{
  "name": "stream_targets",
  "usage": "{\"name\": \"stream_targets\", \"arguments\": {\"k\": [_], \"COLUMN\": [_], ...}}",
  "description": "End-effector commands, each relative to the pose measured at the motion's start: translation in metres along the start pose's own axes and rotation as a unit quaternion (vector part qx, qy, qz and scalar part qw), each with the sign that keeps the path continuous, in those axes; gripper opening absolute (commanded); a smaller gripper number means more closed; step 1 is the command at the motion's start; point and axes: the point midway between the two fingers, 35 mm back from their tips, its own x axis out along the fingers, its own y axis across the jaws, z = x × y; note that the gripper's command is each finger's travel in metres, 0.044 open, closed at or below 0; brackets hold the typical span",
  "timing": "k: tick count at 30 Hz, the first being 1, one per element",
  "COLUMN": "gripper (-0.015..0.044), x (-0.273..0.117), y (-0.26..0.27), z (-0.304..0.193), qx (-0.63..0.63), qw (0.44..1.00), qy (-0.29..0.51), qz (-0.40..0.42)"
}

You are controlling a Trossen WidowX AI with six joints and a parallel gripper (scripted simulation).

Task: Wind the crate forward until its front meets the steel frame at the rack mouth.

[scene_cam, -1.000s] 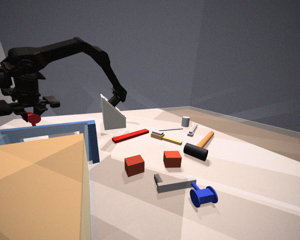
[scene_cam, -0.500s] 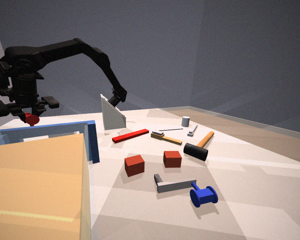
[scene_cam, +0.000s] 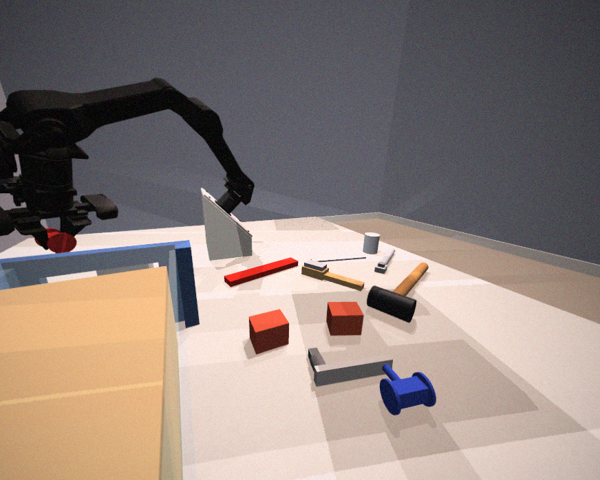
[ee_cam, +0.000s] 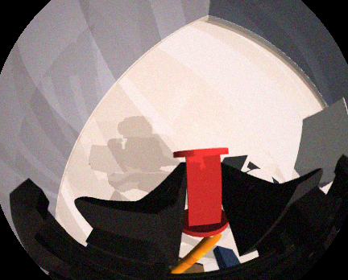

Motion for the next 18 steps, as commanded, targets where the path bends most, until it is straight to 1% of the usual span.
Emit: {"name": "stream_targets", "arguments": {"k": [1,18], "gripper": [0.0000,0.0000], "x": [-0.005,-0.014], "y": [0.005,0.008], "z": [-0.020,-0.037], "qx": [-0.005,-0.006], "qw": [1.000,1.000], "qy": [0.021,0.021], "qz": [0.007,0.007]}}
